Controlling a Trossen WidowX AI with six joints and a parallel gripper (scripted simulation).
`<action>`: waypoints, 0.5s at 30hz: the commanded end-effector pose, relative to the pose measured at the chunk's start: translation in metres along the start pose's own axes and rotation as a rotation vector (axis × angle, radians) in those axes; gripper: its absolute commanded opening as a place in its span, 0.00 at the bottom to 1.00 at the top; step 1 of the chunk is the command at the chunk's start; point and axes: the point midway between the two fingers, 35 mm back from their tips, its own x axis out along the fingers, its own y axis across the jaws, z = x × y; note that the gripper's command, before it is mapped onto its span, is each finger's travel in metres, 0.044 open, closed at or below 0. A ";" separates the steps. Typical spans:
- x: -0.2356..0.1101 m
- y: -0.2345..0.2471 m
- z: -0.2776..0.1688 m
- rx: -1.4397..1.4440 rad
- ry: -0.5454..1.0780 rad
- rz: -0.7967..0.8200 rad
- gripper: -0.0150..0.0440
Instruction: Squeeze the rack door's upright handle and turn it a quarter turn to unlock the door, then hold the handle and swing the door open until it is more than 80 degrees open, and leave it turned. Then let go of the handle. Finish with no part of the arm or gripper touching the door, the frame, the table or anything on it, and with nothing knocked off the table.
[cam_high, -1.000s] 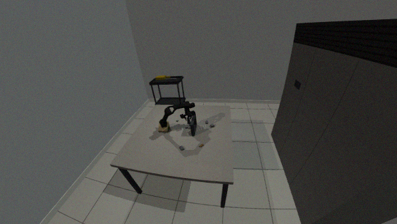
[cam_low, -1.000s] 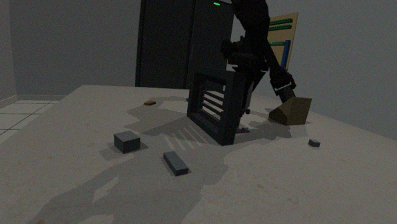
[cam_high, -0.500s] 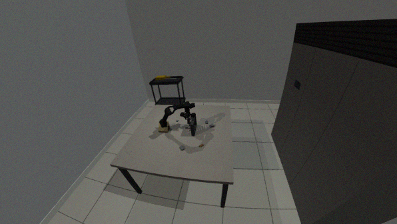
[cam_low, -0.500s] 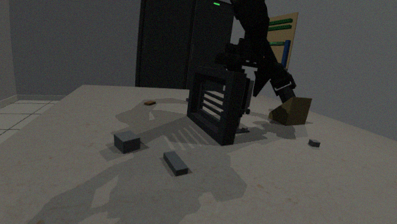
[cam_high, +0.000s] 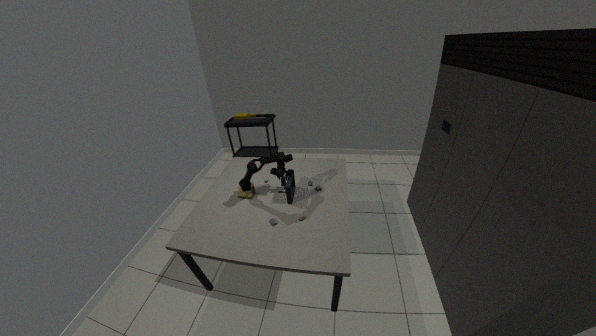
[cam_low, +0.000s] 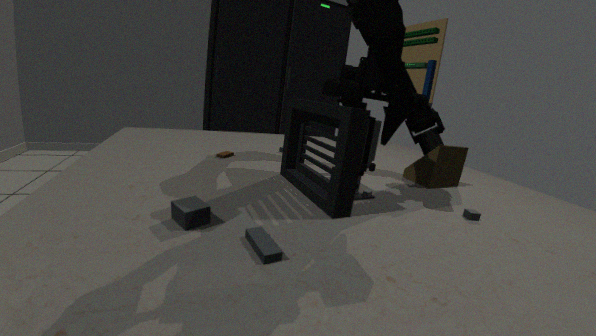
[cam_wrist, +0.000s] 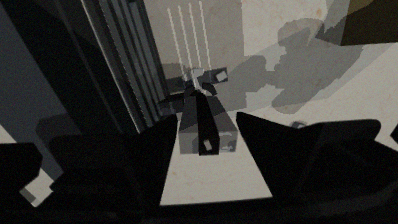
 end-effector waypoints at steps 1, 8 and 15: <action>0.003 0.003 0.003 0.020 -0.006 -0.001 0.70; 0.003 0.003 0.003 0.020 -0.006 -0.001 0.62; 0.003 0.003 0.003 0.020 -0.006 -0.001 0.55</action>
